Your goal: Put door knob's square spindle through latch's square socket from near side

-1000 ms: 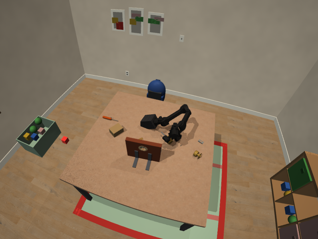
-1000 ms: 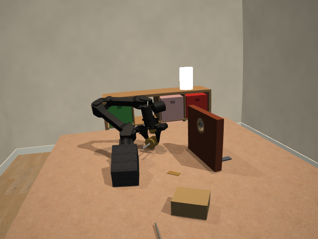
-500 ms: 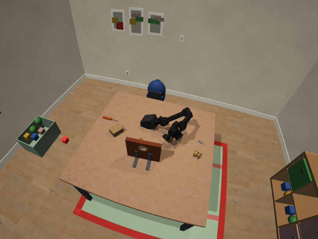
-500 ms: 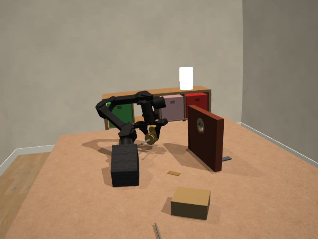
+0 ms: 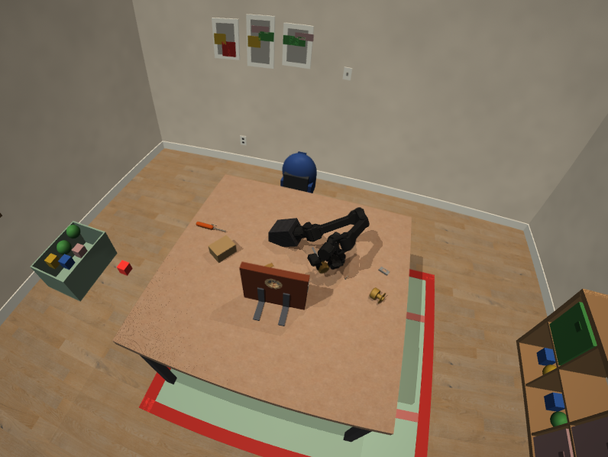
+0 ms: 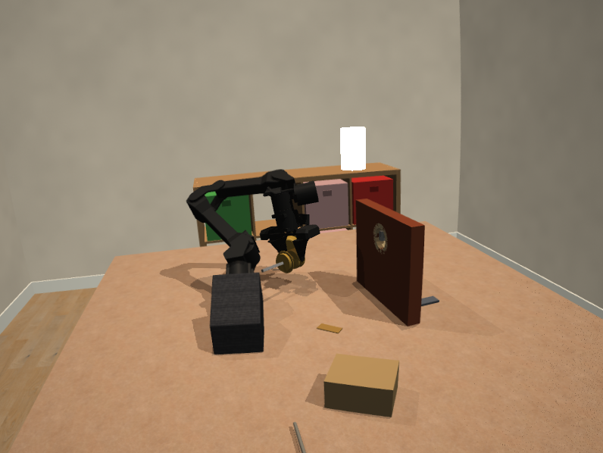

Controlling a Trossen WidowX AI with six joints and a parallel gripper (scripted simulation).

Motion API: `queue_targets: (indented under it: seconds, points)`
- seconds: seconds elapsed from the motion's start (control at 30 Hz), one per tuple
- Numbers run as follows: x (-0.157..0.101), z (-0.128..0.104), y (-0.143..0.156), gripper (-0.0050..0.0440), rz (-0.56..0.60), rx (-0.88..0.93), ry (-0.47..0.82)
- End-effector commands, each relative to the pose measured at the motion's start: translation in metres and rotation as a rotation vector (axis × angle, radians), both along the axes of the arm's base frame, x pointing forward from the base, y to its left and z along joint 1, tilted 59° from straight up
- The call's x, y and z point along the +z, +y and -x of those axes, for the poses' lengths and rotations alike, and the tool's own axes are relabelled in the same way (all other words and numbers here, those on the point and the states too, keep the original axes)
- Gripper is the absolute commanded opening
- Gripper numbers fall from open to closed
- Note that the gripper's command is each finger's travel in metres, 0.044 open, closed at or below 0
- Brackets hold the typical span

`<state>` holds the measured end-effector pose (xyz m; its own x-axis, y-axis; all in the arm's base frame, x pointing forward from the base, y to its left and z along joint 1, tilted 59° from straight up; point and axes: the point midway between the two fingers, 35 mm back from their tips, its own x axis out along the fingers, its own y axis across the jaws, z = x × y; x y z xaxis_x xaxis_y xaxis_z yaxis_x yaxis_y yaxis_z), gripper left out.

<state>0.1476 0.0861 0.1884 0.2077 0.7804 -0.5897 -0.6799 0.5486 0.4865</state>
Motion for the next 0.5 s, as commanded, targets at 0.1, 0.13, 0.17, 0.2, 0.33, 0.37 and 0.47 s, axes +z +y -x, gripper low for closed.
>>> queue_targets:
  seconds: [0.1,0.13,0.17,0.2,0.33,0.37,0.47]
  points:
    - [-0.001,-0.013,-0.013,0.0000,-0.014,-0.178,0.206]
    - [-0.001,-0.014,-0.015,0.0000,-0.019,-0.206,0.240]
    - [-0.002,-0.016,-0.017,0.0000,-0.024,-0.233,0.273]
    - [-0.002,-0.018,-0.018,0.0000,-0.028,-0.261,0.306]
    - [-0.003,-0.021,-0.022,0.0000,-0.038,-0.317,0.372]
    - [-0.004,-0.023,-0.024,0.0000,-0.043,-0.345,0.405]
    - [-0.006,-0.028,-0.030,0.0000,-0.058,-0.429,0.503]
